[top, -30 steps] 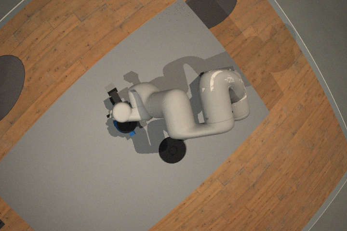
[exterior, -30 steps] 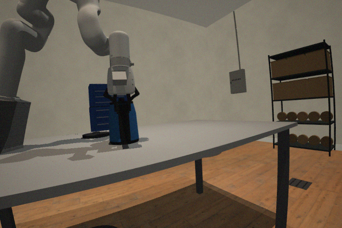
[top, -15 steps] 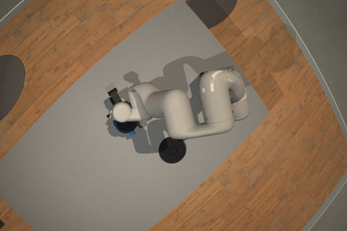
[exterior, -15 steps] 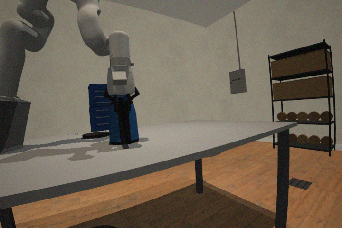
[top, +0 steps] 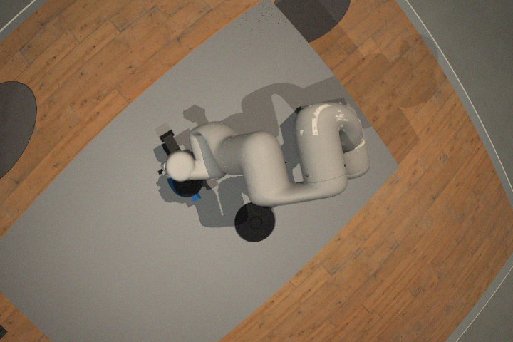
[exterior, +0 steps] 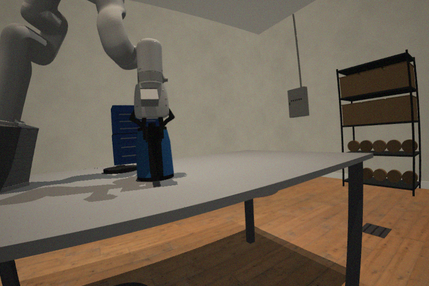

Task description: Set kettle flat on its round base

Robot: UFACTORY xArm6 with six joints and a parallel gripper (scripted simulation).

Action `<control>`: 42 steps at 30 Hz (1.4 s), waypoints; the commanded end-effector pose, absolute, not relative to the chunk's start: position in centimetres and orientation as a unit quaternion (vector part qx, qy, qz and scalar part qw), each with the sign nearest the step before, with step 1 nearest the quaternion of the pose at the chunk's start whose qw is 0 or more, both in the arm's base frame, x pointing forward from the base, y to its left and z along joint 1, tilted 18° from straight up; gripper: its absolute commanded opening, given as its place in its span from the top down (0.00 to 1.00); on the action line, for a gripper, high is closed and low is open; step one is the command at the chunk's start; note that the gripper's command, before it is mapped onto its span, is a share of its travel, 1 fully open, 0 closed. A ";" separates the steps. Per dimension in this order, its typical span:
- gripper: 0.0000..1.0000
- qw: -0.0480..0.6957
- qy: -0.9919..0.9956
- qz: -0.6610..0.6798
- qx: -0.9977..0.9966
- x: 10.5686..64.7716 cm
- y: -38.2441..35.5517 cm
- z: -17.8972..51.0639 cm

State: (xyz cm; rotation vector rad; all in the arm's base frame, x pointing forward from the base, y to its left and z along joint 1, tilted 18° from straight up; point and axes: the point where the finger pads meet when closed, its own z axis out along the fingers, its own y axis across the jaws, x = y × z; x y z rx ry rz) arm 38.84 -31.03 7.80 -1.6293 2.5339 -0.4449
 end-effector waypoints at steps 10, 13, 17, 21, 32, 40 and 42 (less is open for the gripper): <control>1.00 0.049 0.831 -0.149 -0.534 38.6 -30.8 9.7; 1.00 0.049 0.831 -0.149 -0.534 38.5 -30.7 10.0; 1.00 0.049 0.831 -0.149 -0.534 38.3 -30.6 10.7; 1.00 0.049 0.831 -0.149 -0.534 38.2 -30.5 11.3; 1.00 0.049 0.831 -0.149 -0.534 37.9 -30.3 12.2; 1.00 0.049 0.831 -0.149 -0.534 37.9 -30.3 12.3; 1.00 0.049 0.831 -0.149 -0.534 37.9 -30.3 12.3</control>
